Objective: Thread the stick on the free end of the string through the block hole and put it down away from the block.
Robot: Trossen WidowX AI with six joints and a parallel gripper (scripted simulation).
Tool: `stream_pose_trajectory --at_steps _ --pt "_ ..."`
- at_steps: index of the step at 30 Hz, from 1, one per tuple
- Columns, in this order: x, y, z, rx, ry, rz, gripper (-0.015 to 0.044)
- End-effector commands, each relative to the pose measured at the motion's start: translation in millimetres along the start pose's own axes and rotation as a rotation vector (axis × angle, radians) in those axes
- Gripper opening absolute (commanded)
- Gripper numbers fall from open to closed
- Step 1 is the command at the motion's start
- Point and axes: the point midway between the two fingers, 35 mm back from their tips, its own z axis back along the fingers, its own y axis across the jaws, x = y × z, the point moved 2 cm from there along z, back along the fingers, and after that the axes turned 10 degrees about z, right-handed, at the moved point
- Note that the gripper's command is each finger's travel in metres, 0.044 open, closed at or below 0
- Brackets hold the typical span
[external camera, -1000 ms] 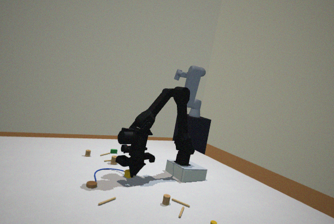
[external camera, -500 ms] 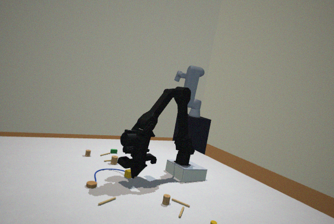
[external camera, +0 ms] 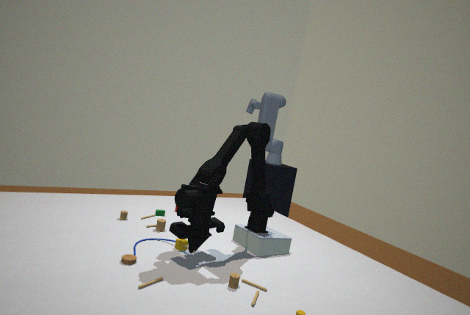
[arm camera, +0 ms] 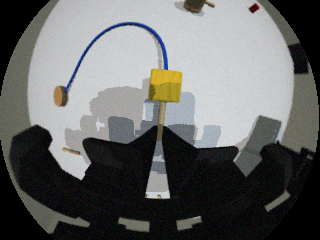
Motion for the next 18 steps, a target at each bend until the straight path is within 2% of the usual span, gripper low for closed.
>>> stream_pose_trajectory --at_steps 1,18 --pt "-6.2 0.3 0.6 -0.001 -0.002 -0.002 0.0" --pt "-25.1 3.8 2.0 0.004 -0.002 -0.003 0.0"
